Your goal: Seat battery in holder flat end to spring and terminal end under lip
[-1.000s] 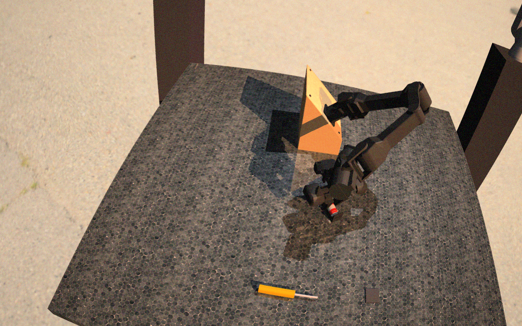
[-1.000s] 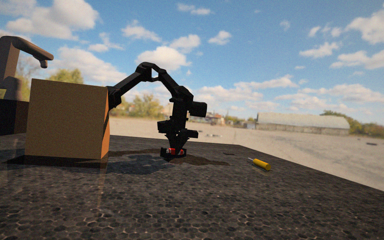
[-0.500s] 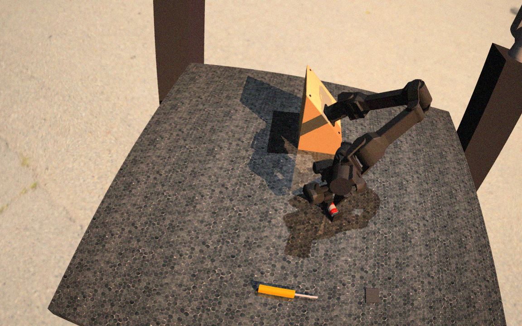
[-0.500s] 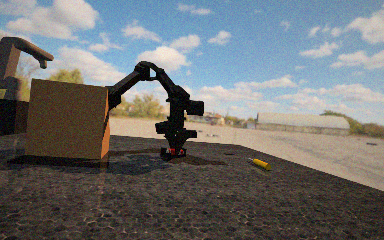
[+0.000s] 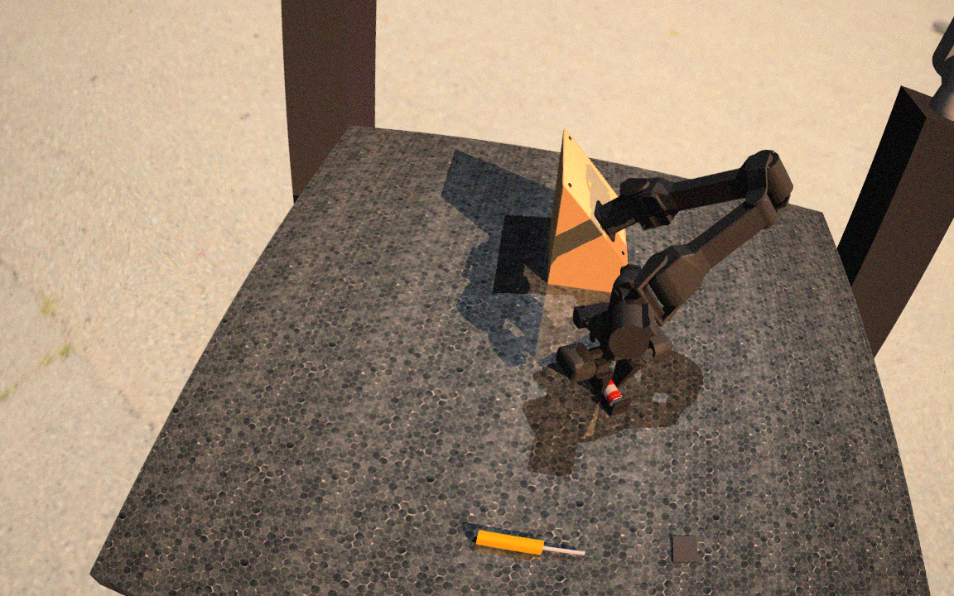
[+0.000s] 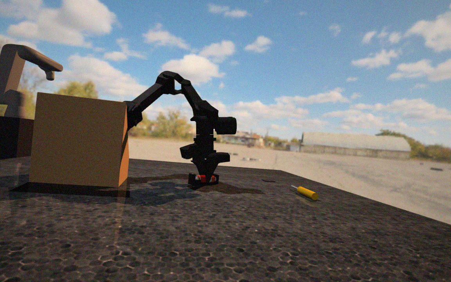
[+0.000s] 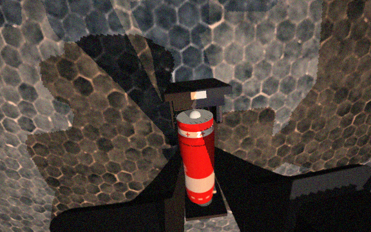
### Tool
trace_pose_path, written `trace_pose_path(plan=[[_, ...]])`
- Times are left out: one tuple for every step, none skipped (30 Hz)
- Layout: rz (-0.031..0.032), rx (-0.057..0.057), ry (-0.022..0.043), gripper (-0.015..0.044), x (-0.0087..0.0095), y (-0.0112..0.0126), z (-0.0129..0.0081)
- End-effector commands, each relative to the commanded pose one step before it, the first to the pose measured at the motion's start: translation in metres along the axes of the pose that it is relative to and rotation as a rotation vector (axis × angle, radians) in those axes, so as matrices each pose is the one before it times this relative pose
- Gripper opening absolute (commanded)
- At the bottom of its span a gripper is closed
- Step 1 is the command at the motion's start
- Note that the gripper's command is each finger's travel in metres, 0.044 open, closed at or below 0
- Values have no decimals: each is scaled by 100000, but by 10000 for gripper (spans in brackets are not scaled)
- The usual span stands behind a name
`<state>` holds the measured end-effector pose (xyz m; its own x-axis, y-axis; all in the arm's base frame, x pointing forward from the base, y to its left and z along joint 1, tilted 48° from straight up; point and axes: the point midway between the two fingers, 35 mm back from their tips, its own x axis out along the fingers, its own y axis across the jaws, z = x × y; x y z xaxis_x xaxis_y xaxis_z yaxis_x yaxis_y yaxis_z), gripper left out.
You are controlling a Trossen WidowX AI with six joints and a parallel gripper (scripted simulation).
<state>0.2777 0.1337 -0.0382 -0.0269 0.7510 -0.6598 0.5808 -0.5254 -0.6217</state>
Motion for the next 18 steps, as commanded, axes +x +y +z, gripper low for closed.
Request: trace_pose_path(plan=[[-475,-1084,2714,76,43,-171,-291],[0,0,0,76,0,0,0],[4,0,14,76,-1,0,15],[13,-1,41,76,-4,1,45],[22,-2,68,76,-7,1,74],[34,-1,85,76,-7,1,81],[36,-2,91,76,-8,0,85],[36,-2,91,76,-8,0,85],[36,-3,97,76,-7,-1,82],[36,-3,97,76,-7,-1,82],[36,-3,97,76,-7,-1,82],[27,-2,109,76,-7,-2,78],[28,-2,110,76,-7,-2,78],[28,-2,109,76,-7,-2,78],[21,0,114,76,-6,-2,74],[22,0,115,76,-6,-2,74],[22,0,115,76,-6,-3,74],[22,0,114,76,-6,-3,74]])
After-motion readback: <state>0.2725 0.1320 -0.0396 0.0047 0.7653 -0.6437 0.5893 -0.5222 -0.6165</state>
